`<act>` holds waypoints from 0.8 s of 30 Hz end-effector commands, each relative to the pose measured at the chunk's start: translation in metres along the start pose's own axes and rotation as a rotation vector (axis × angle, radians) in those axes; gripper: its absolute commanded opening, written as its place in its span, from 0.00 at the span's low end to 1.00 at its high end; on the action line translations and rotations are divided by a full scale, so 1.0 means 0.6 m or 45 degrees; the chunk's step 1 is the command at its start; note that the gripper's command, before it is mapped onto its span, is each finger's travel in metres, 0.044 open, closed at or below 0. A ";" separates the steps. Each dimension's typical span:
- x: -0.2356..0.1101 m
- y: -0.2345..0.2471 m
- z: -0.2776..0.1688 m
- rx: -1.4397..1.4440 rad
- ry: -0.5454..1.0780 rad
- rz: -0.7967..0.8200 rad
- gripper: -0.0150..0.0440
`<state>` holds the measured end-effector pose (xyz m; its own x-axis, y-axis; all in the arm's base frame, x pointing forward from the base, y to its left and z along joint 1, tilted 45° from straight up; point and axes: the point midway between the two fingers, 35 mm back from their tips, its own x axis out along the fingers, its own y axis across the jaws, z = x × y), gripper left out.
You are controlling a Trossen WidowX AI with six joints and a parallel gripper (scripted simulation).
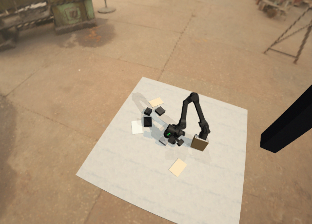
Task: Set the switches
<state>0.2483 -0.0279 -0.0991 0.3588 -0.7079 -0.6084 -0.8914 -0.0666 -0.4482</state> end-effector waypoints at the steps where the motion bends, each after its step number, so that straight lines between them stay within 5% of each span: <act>1: 0.001 -0.005 -0.001 0.000 0.005 -0.005 0.25; 24: 0.005 -0.019 -0.001 0.000 0.005 -0.005 0.25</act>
<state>0.2568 -0.0292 -0.0967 0.3605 -0.7087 -0.6064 -0.8910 -0.0693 -0.4487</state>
